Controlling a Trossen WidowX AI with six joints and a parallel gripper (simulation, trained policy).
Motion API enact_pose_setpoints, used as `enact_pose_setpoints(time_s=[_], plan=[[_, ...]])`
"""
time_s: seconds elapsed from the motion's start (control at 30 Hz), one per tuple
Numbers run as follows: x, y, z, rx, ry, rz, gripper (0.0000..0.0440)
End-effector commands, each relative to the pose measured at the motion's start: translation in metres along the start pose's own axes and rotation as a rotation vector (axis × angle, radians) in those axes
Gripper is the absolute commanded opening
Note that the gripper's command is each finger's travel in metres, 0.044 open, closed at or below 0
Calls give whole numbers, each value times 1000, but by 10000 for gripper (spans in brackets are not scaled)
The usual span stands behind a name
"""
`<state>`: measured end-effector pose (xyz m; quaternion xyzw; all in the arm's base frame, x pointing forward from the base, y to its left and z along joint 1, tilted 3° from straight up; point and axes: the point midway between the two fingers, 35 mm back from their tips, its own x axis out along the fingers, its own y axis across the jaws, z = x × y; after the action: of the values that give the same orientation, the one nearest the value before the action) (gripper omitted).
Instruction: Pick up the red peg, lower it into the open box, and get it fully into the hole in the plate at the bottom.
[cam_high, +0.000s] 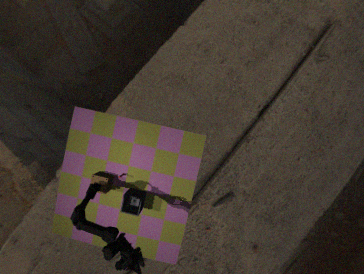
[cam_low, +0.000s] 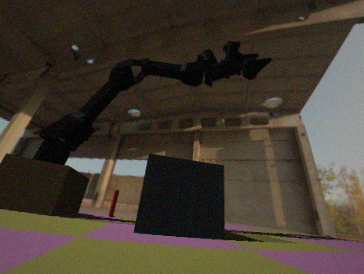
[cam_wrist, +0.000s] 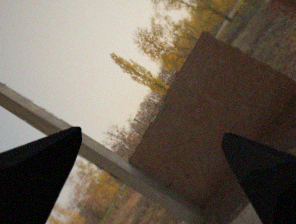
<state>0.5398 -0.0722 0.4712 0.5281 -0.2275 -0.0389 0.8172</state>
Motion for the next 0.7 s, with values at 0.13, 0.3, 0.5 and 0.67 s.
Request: enact_pose_setpoints(time_s=[0.13,0.3,0.5,0.67], plan=[[-33,-18,-55,79,188,-162,440],[-64,-26,-89,131,311,-272,440],[-110,-34,-127,192,455,-409,440],[-153,-40,-155,239,571,-528,440]])
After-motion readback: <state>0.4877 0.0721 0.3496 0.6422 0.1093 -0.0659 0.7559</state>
